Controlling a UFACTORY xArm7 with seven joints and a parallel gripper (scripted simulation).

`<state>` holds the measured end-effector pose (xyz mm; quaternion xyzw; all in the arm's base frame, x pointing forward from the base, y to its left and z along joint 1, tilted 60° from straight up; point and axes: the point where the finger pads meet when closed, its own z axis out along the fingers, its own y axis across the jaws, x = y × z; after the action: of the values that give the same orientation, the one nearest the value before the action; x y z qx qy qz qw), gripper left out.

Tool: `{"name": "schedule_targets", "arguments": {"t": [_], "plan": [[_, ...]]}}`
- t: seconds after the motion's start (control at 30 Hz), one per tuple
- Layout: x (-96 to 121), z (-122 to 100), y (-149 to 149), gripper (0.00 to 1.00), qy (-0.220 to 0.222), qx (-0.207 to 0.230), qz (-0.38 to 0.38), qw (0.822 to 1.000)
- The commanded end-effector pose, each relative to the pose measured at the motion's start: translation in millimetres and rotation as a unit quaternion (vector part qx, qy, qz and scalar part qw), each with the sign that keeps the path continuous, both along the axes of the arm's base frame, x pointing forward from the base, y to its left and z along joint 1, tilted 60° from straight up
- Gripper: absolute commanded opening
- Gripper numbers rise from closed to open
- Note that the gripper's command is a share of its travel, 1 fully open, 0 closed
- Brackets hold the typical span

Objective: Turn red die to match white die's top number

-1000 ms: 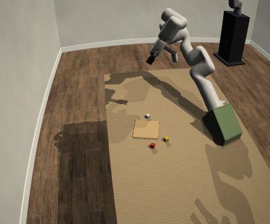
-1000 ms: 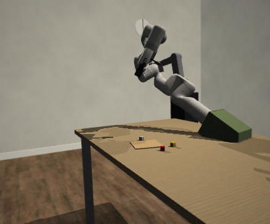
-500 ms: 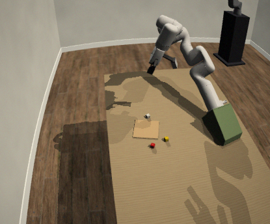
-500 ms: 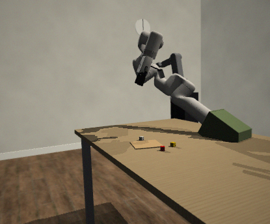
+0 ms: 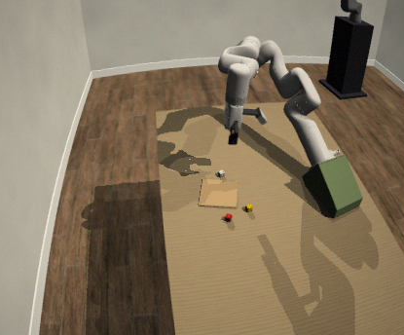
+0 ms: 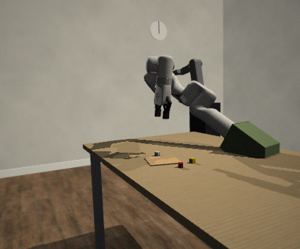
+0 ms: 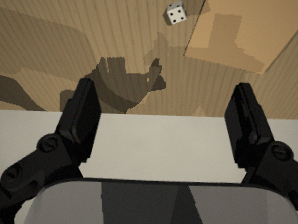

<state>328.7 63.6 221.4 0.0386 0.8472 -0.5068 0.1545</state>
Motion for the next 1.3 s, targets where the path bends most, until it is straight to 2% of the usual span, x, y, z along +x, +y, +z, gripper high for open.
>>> {"name": "schedule_targets", "arguments": {"t": [0.0, 0.9, 1.07, 1.27], "plan": [[4, -33, -20, 1.0, 0.049, 0.026, -0.011, 0.998], [4, -34, -22, 1.0, 0.049, 0.026, -0.011, 0.998], [8, -45, -40, 1.0, 0.049, 0.026, -0.011, 0.998], [16, -70, -82, 1.0, 0.049, 0.026, -0.011, 0.998]]}}
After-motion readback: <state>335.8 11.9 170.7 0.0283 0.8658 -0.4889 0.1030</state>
